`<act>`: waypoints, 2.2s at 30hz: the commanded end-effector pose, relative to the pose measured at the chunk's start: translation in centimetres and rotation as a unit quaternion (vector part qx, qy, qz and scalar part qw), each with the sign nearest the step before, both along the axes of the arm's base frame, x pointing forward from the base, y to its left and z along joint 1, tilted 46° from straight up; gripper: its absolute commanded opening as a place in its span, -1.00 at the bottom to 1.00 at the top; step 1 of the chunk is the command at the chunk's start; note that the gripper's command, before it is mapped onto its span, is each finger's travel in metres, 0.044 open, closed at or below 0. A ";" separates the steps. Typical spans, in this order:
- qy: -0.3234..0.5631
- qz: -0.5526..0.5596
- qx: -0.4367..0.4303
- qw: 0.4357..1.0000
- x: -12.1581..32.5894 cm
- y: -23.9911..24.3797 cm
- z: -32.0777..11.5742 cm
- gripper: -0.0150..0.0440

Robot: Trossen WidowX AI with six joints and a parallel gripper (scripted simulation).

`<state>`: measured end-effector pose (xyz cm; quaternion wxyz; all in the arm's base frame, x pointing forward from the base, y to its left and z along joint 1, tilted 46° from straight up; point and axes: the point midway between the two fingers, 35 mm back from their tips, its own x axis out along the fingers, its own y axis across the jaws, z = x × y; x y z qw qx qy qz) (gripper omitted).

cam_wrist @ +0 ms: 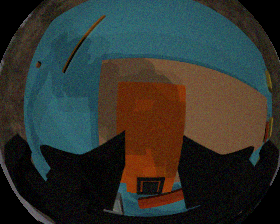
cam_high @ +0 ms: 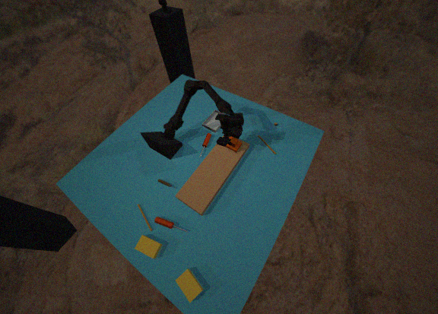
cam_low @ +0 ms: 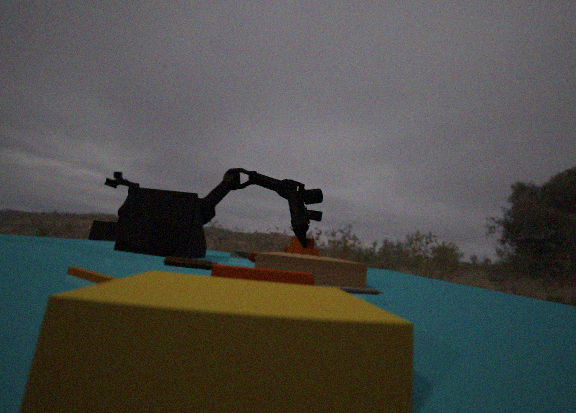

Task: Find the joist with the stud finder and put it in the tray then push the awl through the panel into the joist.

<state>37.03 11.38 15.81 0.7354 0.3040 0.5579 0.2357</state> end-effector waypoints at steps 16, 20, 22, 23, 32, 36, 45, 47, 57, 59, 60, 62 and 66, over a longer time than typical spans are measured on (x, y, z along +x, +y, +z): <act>-0.002 0.005 0.003 1.000 -0.1 -0.9 -1.0 -0.49; -0.002 0.005 0.003 1.000 -0.1 -1.3 -1.5 -0.49; -0.002 0.005 0.003 1.000 -0.1 -1.6 -1.7 -0.49; -0.002 0.005 0.003 1.000 -0.1 -1.7 -1.8 -0.49; -0.002 0.005 0.003 1.000 0.0 -2.7 -2.9 -0.49; -0.002 0.005 0.003 1.000 0.0 -3.1 -3.3 -0.49; -0.002 0.005 0.002 1.000 0.0 -4.1 -4.3 -0.49; -0.002 0.005 0.002 1.000 0.0 -4.3 -4.5 -0.49; -0.002 0.005 0.002 1.000 0.0 -5.4 -5.7 -0.49; -0.002 0.005 0.002 1.000 0.0 -5.6 -5.9 -0.49; -0.002 0.005 0.002 1.000 0.0 -5.7 -6.0 -0.49; -0.002 0.005 0.002 1.000 0.0 -5.9 -6.2 -0.49; -0.002 0.005 0.002 1.000 0.0 -6.4 -6.7 -0.49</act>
